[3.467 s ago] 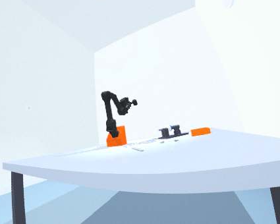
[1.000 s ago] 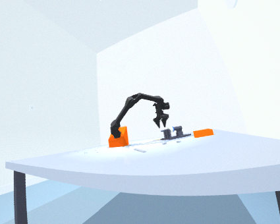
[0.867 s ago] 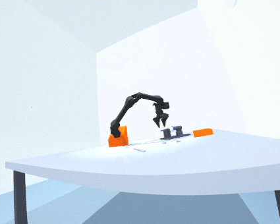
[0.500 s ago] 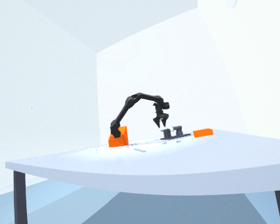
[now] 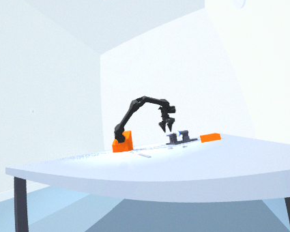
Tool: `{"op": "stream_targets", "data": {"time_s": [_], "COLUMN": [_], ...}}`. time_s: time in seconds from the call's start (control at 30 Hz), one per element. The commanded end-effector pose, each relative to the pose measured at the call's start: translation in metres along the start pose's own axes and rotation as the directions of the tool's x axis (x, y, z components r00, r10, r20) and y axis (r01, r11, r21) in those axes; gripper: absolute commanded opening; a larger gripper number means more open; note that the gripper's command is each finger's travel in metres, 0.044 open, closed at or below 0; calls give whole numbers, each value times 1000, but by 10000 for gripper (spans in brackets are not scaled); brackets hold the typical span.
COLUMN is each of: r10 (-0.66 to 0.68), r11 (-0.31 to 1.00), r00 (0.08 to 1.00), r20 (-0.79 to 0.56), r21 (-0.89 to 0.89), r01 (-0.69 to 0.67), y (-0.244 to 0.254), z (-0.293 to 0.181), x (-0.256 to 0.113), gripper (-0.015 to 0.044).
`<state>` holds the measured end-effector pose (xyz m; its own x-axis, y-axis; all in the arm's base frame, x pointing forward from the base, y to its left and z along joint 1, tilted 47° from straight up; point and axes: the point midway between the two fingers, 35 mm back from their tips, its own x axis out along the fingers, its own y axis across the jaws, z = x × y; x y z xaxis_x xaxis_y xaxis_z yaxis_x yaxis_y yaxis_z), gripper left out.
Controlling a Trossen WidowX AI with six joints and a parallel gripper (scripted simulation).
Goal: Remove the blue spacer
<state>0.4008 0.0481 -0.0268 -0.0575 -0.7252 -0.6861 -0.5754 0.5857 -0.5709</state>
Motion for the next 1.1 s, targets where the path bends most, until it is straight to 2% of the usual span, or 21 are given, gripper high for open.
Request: {"op": "stream_targets", "data": {"time_s": [0.0,0.7,1.07], "r10": [-4,-5,-5], "r11": [1000,1000,1000], "r00": [1000,1000,1000], "r20": [-1,-1,-2], "r21": [-4,-4,-4], "r01": [4,5,5], "y": [0,-1,-1], "z": [0,0,-1], "x": [5,39,40], "gripper": [440,440,440]}}
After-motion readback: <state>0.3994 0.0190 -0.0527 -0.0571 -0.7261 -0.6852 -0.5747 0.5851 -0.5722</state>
